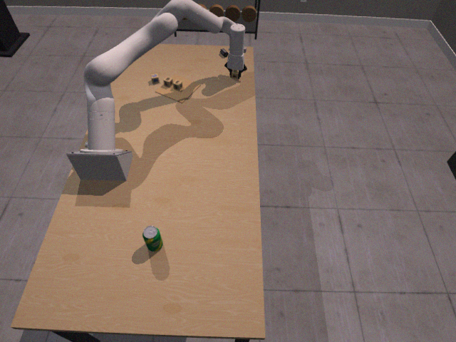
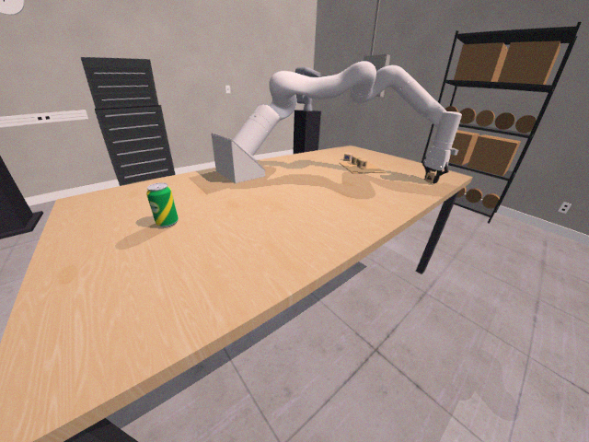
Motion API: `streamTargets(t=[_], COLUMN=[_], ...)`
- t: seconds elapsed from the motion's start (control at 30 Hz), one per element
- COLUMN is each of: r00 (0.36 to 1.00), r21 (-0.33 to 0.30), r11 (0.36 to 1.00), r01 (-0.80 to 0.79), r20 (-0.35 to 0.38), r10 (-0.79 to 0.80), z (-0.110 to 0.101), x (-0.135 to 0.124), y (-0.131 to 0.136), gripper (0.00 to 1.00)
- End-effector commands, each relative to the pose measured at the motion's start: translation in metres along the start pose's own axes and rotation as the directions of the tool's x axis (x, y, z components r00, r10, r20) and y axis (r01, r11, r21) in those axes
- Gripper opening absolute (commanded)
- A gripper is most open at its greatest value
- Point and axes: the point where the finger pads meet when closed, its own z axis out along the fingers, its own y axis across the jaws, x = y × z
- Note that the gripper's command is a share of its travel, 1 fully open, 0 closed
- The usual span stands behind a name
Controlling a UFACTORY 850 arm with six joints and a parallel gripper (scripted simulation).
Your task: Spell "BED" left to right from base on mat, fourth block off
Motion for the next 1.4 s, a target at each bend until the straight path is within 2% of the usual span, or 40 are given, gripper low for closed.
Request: streamTargets(t=[0.0, 0.57, 0.7, 0.93, 1.03, 1.37], r00=[1.000, 1.000, 1.000, 1.000, 1.000, 1.000], r21=[-0.001, -0.001, -0.001, -0.001, -0.001, -0.001], r11=[1.000, 1.000, 1.000, 1.000, 1.000, 1.000], r01=[0.000, 0.000, 0.000, 0.000, 0.000, 0.000], r20=[-0.001, -0.001, -0.001, -0.001, -0.001, -0.001], r10=[0.000, 0.000, 0.000, 0.000, 0.000, 0.000], z=[-0.001, -0.006, -0.026, -0.079, -0.094, -0.101], x=[0.000, 0.000, 0.000, 0.000, 0.000, 0.000], y=[0.000, 0.000, 0.000, 0.000, 0.000, 0.000], gripper=[0.41, 0.41, 0.41, 0.41, 0.41, 0.41])
